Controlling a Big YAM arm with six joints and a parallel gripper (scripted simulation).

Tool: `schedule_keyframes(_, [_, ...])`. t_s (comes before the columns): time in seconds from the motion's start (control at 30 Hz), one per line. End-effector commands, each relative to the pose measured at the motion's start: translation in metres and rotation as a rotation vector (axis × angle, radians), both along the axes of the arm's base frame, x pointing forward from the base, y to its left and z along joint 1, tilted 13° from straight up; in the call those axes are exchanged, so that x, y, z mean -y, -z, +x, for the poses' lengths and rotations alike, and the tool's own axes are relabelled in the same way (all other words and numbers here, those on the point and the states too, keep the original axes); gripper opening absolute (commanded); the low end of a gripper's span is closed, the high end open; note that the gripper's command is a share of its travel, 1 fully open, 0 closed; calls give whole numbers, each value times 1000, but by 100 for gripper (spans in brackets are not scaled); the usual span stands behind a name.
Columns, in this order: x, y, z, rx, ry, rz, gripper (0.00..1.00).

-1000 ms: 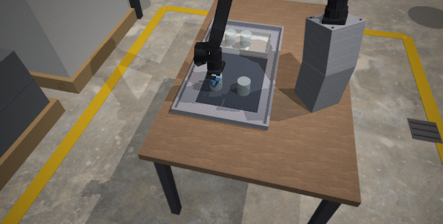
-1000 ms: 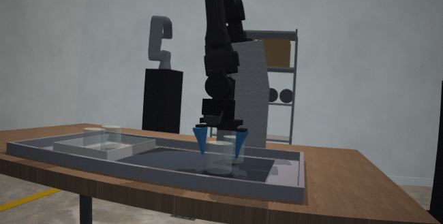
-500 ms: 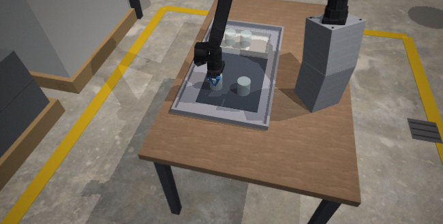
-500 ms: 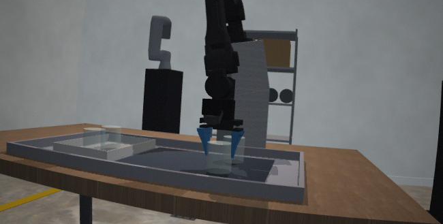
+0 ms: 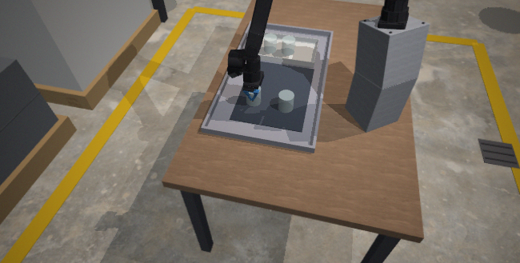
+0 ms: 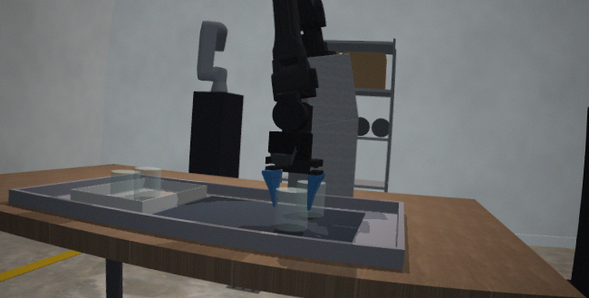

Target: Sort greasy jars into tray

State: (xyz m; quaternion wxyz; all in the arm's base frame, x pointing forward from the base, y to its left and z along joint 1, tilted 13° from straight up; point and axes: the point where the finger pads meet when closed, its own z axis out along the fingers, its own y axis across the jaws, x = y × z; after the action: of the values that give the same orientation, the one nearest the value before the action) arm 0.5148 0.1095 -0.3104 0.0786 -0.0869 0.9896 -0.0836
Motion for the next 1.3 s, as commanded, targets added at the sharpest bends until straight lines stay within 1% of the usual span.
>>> schedule_keyframes(0.0, [3, -2, 0, -5, -6, -3, 0])
schedule_keyframes(0.47, [-3, -38, -6, -5, -6, -3, 0])
schedule_keyframes(0.53, [-3, -38, -6, -5, -6, -3, 0])
schedule_keyframes(1.03, [-9, -77, -13, -5, -6, -3, 0])
schedule_keyframes(1.1, [-9, -77, -13, -5, -6, -3, 0])
schedule_keyframes(1.27, [-11, -90, -15, -5, -6, -3, 0])
